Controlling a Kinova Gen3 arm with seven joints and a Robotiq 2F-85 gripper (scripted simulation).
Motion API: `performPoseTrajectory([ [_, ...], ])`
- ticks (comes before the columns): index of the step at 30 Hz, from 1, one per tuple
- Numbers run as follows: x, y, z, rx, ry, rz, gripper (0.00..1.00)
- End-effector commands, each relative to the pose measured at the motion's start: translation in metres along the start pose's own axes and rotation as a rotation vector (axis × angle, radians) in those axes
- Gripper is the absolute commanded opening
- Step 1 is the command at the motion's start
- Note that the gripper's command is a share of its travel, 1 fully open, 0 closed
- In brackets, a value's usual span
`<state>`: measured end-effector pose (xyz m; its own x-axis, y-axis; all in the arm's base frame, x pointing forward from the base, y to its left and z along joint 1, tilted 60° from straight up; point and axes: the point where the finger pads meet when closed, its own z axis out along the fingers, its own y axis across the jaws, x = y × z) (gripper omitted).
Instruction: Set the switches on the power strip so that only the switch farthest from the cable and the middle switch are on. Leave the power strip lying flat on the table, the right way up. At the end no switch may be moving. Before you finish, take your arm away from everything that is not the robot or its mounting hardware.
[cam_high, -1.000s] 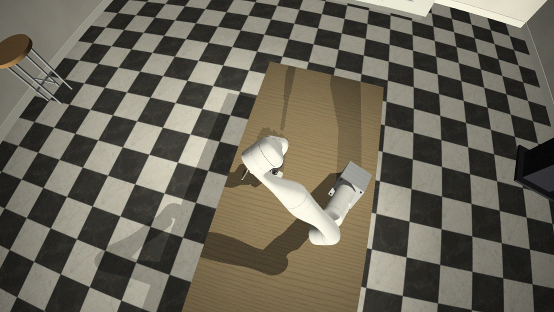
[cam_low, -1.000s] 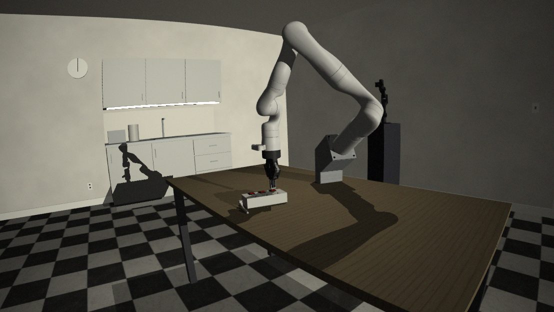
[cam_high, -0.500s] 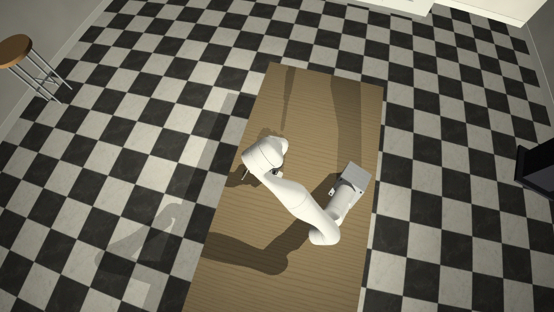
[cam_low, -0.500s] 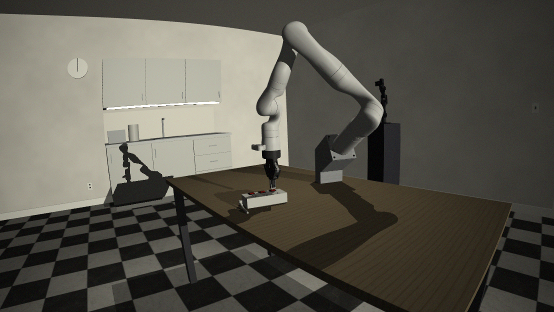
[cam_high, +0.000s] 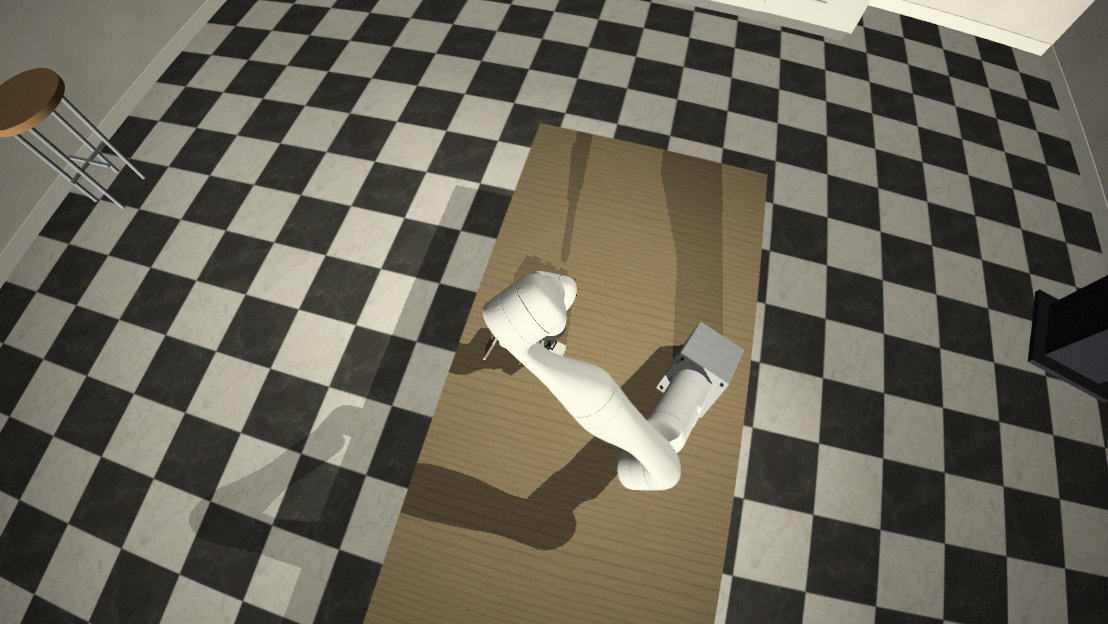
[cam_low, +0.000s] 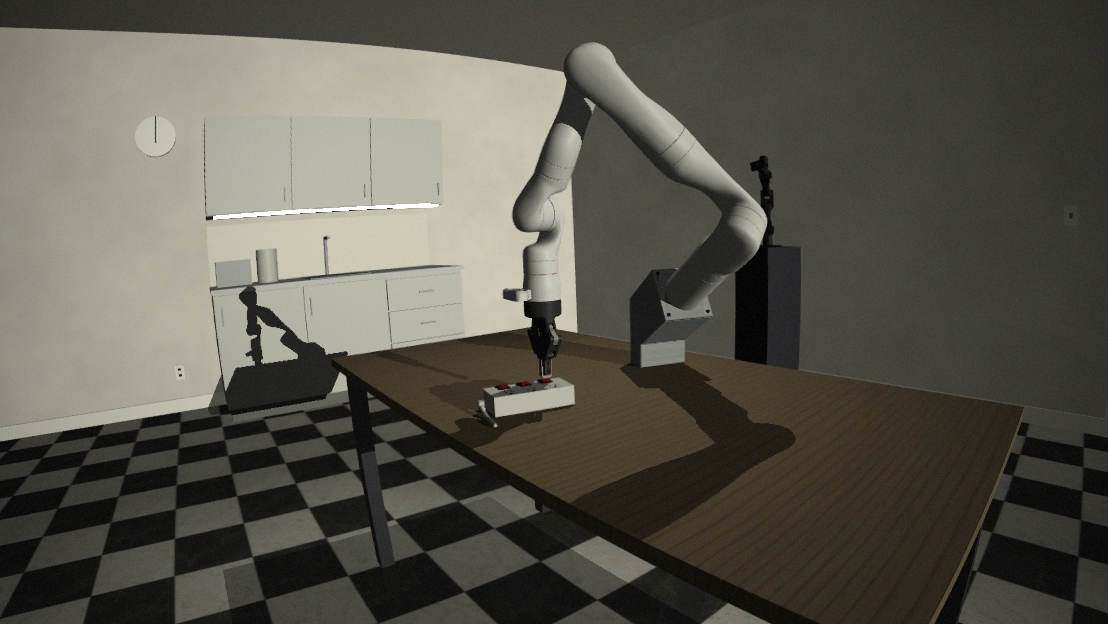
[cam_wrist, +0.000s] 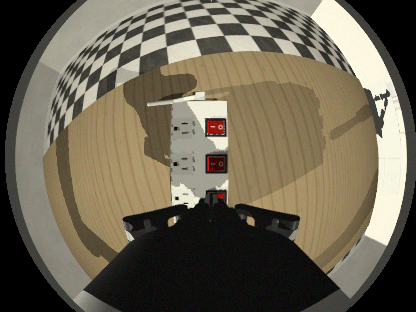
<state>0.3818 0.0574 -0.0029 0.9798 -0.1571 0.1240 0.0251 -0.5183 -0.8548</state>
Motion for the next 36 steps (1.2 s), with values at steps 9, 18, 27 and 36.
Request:
performPoseTrajectory([
  [9,0.0004,0.0004,-0.0006,-0.001,0.001,0.000,0.00],
  [18,0.0004,0.0004,-0.0003,-0.001,0.001,0.000,0.00],
  [27,0.0004,0.0004,0.0024,-0.001,0.001,0.000,0.00],
  [36,0.0004,0.0004,0.0054,-0.001,0.001,0.000,0.00],
])
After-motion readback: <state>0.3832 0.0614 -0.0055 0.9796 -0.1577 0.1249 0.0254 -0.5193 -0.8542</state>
